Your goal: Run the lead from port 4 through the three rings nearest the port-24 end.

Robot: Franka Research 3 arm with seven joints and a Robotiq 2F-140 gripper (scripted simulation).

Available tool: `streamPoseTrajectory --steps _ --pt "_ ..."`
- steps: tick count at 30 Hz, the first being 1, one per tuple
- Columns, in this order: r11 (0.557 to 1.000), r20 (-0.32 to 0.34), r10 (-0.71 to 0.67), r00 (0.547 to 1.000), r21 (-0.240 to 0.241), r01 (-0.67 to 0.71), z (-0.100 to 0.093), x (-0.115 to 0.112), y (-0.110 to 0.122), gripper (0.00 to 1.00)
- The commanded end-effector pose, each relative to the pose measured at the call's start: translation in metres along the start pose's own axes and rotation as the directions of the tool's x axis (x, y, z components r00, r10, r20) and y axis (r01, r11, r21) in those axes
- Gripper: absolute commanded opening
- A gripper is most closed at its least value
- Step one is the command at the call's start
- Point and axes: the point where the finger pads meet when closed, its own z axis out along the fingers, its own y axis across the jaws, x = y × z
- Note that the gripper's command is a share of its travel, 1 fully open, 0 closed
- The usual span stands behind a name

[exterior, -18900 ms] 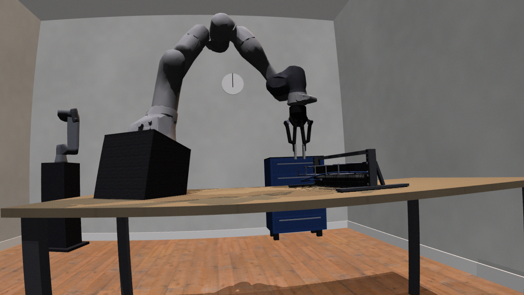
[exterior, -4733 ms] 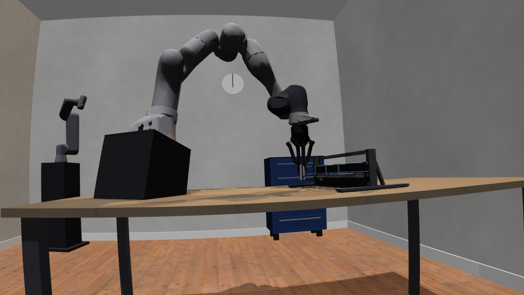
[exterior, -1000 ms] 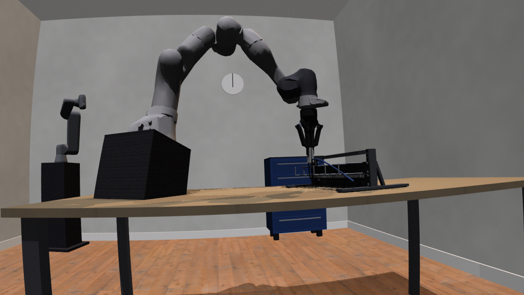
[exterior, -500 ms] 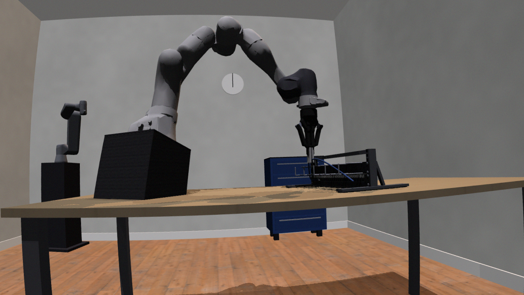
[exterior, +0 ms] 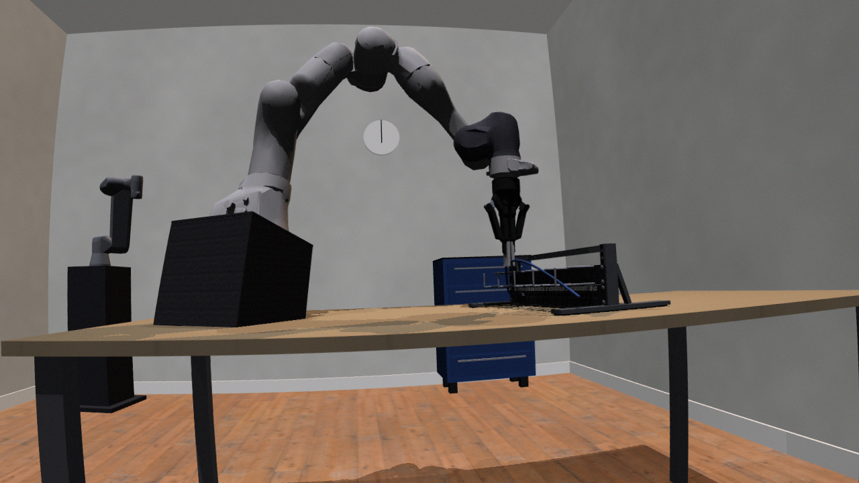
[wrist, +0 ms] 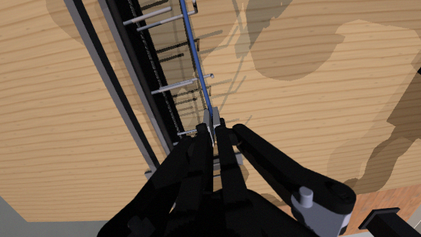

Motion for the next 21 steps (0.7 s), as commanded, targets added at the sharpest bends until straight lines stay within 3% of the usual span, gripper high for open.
streamPoseTrajectory --steps 1,21 --pt "1.000 -0.007 -0.001 1.000 0.012 0.001 -0.0048 0.0067 -0.0030 0.00" --pt "1.000 -0.007 -0.001 1.000 0.012 0.001 -0.0007 0.0067 -0.0030 0.00"
